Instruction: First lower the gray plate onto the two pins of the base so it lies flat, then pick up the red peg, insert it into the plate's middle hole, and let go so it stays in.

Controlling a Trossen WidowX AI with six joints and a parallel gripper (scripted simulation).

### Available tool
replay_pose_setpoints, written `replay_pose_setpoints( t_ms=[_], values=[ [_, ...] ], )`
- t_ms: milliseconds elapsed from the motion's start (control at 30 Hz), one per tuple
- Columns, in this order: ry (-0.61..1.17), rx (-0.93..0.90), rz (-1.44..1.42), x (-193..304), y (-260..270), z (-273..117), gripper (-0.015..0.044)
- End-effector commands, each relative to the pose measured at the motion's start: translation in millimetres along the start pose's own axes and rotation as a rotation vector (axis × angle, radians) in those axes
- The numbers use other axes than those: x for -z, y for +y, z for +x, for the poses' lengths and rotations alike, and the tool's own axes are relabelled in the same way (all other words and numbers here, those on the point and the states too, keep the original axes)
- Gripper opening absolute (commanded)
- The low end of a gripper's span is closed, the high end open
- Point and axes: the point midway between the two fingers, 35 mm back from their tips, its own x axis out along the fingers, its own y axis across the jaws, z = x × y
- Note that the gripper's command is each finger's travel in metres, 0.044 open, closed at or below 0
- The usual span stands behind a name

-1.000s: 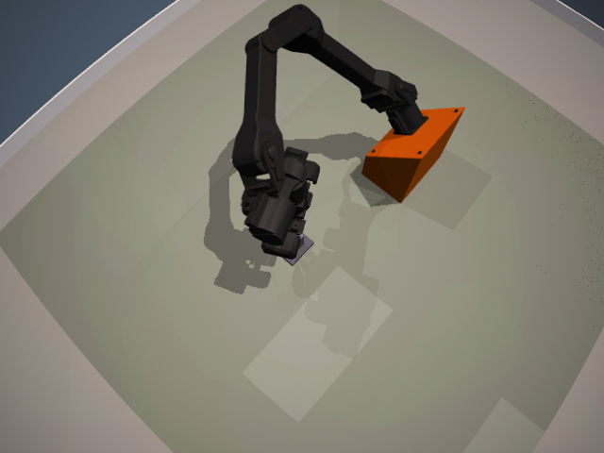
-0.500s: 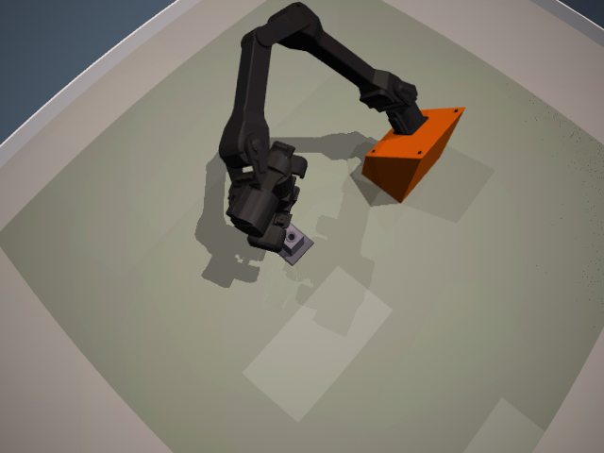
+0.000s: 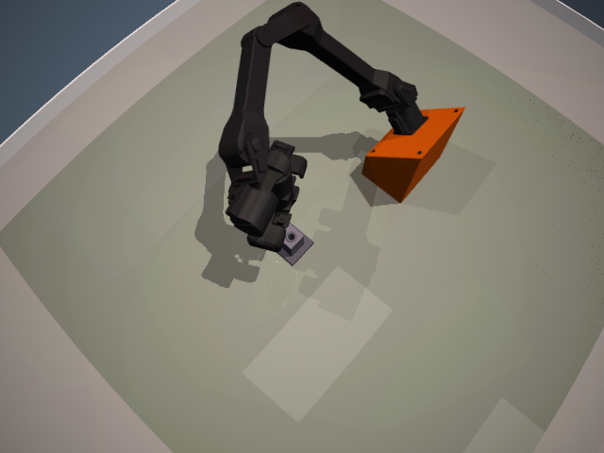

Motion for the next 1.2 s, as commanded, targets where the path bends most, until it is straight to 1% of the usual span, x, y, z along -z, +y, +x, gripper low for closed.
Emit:
replay_pose_setpoints(
  t_ms=[0,1167],
  values=[
    [-0.005,-0.003,0.0,-2.0,-0.6,-1.8,0.0],
    [-0.001,-0.005,0.004,-1.7,2.1,-1.8,0.0]
  ],
)
